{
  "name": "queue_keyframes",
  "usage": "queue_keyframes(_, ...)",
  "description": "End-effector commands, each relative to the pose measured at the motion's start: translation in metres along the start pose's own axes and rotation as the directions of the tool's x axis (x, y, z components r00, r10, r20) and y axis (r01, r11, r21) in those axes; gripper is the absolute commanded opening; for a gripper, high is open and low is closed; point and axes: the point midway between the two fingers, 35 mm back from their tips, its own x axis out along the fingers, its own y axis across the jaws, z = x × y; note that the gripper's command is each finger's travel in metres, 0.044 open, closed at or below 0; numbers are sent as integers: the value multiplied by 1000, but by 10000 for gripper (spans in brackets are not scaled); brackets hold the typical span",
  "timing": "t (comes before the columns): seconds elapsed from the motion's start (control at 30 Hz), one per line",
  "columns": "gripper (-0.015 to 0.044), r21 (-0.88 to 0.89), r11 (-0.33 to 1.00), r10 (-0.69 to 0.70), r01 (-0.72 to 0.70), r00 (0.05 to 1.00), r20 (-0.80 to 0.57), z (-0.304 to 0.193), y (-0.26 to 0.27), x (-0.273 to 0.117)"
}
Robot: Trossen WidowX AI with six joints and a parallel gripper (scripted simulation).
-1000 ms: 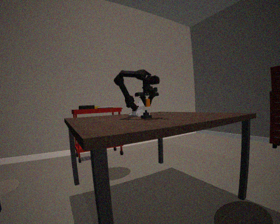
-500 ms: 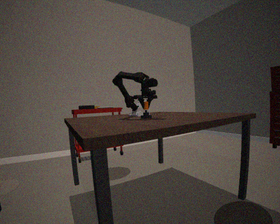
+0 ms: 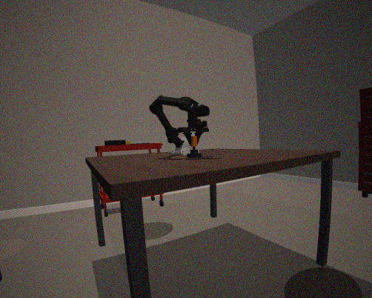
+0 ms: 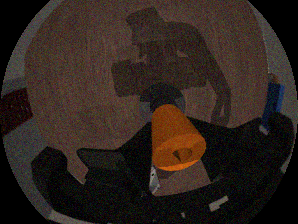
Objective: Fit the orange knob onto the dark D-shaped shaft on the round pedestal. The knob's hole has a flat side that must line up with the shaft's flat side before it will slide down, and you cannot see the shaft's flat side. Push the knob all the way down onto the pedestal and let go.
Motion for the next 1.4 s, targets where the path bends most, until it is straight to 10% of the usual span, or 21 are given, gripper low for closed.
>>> queue_keyframes(0.0,0,8,1000,0,0,1000,11,4,0,-3)
queue_keyframes(1.37,0,-200,980,0,3,1000,11,2,0,-1)
